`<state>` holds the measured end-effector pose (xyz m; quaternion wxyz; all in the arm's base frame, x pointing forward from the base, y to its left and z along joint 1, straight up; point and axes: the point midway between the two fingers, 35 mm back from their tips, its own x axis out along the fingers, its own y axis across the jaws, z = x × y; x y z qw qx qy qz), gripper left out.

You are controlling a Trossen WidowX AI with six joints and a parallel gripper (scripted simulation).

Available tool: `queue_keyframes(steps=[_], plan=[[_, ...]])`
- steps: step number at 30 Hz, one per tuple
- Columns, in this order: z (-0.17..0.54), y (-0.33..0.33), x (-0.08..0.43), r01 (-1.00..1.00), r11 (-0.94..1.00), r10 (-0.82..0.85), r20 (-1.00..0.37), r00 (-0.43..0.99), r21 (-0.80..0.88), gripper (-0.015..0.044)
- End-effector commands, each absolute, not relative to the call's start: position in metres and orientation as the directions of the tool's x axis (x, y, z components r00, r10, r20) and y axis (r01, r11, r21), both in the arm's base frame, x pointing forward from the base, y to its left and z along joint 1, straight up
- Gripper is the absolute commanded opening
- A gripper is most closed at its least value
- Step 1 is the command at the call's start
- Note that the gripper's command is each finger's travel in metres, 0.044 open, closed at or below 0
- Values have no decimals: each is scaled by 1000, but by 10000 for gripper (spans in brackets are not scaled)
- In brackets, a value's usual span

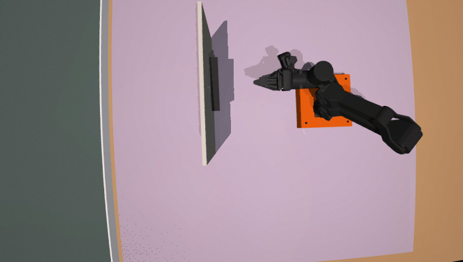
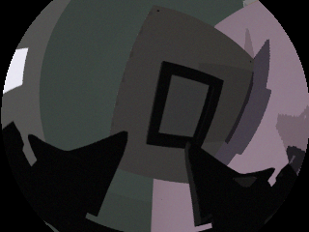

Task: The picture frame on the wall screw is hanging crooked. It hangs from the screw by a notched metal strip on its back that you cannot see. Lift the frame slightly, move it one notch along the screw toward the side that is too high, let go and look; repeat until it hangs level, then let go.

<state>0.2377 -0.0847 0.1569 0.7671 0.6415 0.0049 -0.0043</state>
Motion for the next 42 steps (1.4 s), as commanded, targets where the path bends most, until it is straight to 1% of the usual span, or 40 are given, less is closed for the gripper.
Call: queue_keyframes(steps=[1, 6, 17, 35, 42], plan=[[155, -85, 238, 19, 166, -4, -19, 1000, 986, 260], [158, -88, 252, 15, 164, -7, -14, 1000, 986, 260], [155, -86, 317, -10, 146, -19, 13, 1000, 989, 260], [155, -86, 319, -10, 146, -19, 13, 1000, 989, 260], [156, -86, 327, -11, 146, -19, 14, 1000, 989, 260]])
